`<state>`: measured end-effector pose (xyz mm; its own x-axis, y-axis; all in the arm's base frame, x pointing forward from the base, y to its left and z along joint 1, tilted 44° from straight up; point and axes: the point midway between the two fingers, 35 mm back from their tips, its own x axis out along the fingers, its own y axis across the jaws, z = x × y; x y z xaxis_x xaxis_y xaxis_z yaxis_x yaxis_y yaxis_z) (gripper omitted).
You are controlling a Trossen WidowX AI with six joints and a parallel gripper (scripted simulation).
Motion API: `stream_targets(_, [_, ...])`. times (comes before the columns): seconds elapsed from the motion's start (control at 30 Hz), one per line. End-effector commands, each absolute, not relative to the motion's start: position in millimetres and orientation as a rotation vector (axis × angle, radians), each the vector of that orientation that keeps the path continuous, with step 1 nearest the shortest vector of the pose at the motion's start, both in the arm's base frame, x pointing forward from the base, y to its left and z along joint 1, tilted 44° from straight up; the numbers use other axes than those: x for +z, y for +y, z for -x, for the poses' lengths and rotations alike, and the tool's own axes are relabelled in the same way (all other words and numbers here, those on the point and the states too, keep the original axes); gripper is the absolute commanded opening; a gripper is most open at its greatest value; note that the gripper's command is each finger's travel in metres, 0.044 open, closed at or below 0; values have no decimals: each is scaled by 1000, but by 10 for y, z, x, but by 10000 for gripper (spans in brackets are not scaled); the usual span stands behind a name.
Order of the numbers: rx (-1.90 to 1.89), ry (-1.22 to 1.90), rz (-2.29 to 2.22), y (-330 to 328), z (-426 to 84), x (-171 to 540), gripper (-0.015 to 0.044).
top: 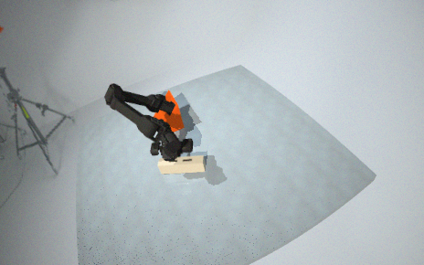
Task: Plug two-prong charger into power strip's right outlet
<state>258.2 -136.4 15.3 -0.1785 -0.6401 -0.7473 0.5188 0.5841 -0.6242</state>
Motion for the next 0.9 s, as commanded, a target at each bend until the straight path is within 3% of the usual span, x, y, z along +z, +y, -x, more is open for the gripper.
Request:
stream_targets(0.0, [-1041,1376,120,-1370,-2651,216,0])
stream_targets(0.87, [-1041,1376,120,-1390,-2644,190,0])
